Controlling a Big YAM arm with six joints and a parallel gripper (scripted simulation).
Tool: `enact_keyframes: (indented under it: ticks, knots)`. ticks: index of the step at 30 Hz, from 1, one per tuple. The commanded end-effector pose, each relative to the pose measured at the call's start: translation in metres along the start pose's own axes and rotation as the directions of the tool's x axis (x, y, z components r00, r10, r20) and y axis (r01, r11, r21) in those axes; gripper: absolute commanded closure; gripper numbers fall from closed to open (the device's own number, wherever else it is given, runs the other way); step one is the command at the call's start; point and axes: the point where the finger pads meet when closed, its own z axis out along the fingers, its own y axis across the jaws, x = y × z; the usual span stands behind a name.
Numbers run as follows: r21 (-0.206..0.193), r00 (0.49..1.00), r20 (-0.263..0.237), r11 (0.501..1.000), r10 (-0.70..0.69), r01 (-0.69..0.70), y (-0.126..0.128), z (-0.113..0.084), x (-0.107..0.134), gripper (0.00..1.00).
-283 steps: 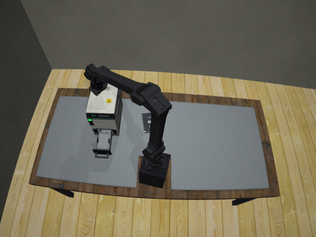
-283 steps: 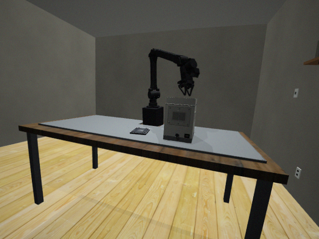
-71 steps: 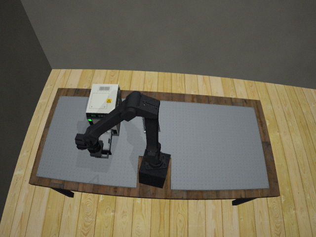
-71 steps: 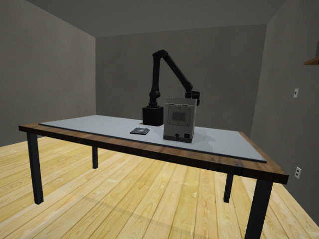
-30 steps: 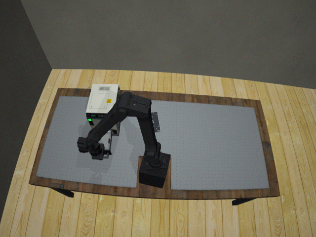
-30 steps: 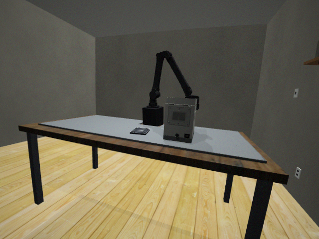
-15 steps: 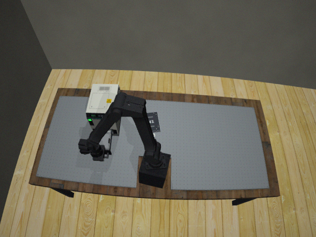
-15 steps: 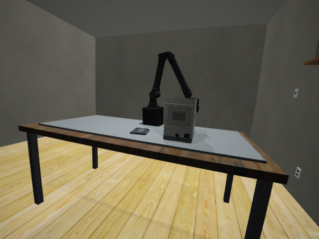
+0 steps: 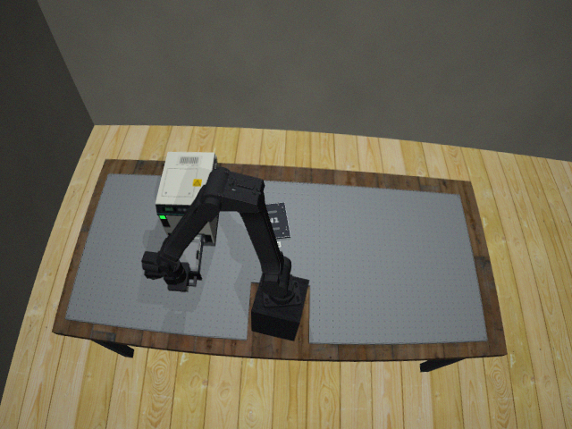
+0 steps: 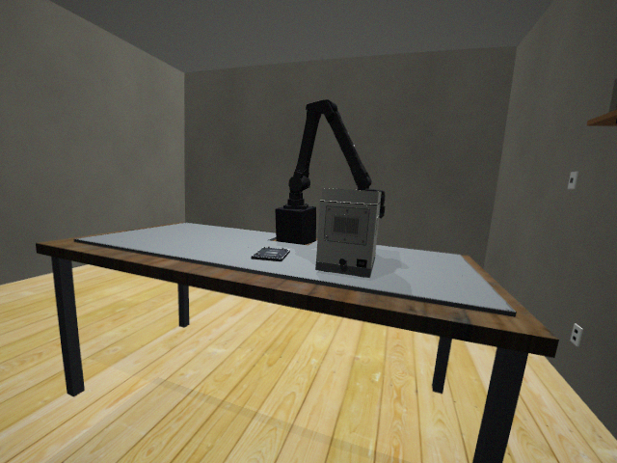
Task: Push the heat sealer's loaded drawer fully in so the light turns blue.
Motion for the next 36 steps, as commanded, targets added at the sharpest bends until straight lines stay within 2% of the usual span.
enact_keyframes:
  ticks: [1, 25, 26, 36]
  knots:
    - [0.004, 1.000, 0.014, 1.000, 0.013, -0.013, -0.0074, 0.0009, -0.0015, 0.55]
    - [0.004, 1.000, 0.014, 1.000, 0.013, -0.013, -0.0074, 0.0009, -0.0015, 0.55]
    - [0.004, 1.000, 0.014, 1.000, 0.013, -0.013, -0.0074, 0.0009, -0.0015, 0.73]
    - [0.004, 1.000, 0.014, 1.000, 0.012, -0.013, -0.0074, 0.0009, -0.0015, 0.80]
